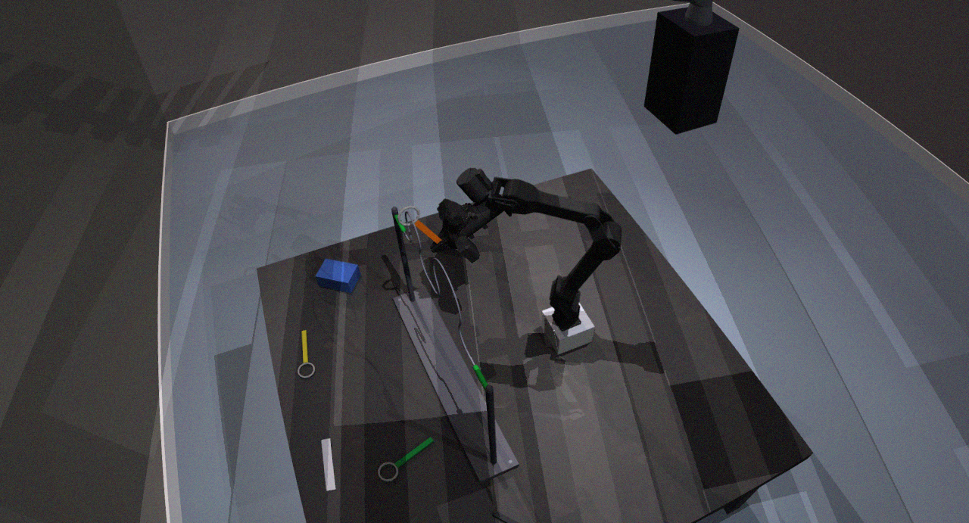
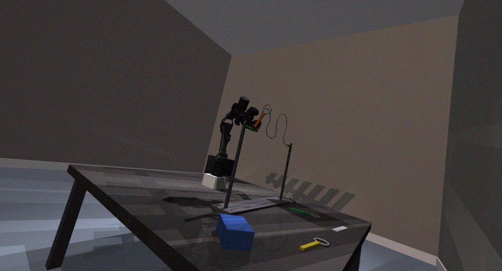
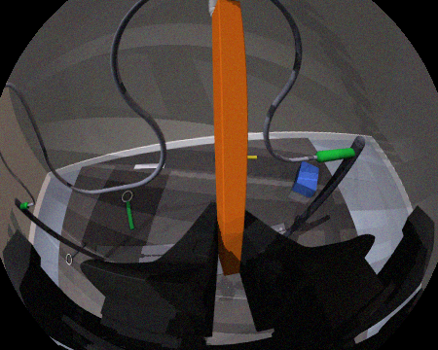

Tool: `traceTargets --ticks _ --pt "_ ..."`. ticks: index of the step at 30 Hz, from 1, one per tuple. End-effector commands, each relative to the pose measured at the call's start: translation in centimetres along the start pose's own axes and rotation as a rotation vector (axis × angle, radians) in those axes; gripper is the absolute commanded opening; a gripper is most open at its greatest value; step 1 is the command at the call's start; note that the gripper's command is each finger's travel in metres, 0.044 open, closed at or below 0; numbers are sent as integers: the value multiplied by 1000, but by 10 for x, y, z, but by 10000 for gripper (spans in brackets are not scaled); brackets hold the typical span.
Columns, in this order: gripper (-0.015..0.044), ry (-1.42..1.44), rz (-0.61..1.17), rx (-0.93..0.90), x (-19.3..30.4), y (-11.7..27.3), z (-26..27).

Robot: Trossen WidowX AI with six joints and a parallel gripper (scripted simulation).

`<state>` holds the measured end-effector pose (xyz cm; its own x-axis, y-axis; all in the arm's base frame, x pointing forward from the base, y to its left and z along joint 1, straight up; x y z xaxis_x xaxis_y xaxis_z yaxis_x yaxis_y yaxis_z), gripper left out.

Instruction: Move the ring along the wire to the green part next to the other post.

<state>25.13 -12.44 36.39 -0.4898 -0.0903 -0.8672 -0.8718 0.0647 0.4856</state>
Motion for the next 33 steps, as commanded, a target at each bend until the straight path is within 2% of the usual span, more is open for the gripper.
traceTargets --ticks 1,33 --pt "-150 90 -9 51 0 1 -2" --pt "-150 655 -34 385 0 1 -25"
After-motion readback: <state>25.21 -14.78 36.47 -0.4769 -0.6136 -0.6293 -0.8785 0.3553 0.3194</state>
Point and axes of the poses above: the point midway between the two fingers, 35 mm back from their tips, its own y axis back along the fingers, its own z axis across the jaws, x = y × z, the point moved 5 cm from there along y, back along the fingers, and after that the axes turned 9 degrees about y, right-handed, at the moved point
